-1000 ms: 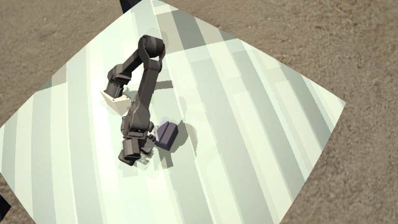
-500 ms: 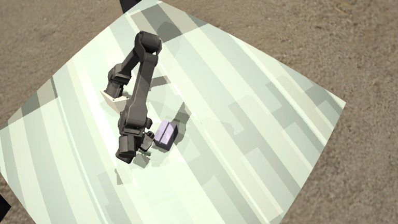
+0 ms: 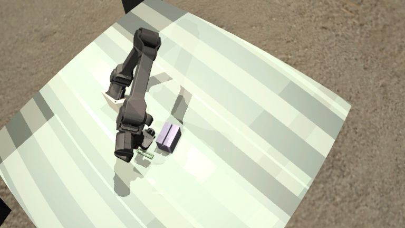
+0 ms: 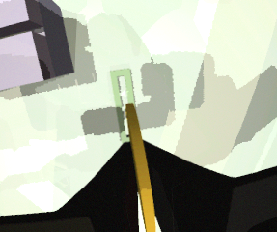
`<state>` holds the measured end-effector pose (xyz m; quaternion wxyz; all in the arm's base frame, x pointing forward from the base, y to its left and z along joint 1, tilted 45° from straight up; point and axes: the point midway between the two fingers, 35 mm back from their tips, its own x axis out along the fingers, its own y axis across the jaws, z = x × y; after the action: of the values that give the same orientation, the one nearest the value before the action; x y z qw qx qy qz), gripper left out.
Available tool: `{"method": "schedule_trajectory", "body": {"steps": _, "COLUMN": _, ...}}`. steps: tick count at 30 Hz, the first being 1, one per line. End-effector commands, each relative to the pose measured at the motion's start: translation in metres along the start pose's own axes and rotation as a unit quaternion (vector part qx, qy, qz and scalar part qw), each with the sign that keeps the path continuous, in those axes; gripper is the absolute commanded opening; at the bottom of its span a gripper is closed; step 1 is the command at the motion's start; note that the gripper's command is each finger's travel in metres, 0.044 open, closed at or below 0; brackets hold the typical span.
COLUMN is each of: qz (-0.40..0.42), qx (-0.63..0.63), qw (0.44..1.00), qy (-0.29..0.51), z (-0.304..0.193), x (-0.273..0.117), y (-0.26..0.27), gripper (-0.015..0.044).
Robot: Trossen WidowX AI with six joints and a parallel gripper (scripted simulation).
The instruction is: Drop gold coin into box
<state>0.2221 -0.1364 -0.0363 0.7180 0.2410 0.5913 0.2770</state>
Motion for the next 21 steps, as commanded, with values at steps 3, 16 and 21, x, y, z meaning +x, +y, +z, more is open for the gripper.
{"method": "schedule_trajectory", "body": {"steps": 3, "qz": -0.005, "qx": -0.005, "qw": 1.000, "qy": -0.001, "z": 0.0001, "x": -0.0129, "y": 0.0010, "gripper": 0.0000}}
{"method": "schedule_trajectory", "body": {"steps": 16, "qz": -0.004, "qx": 0.192, "qw": 0.981, "qy": -0.002, "z": -0.0006, "x": -0.0130, "y": 0.0035, "gripper": 0.0000}}
{"method": "schedule_trajectory", "body": {"steps": 21, "qz": -0.004, "qx": 0.275, "qw": 0.961, "qy": -0.002, "z": -0.0009, "x": -0.0130, "y": 0.0045, "gripper": 0.0000}}
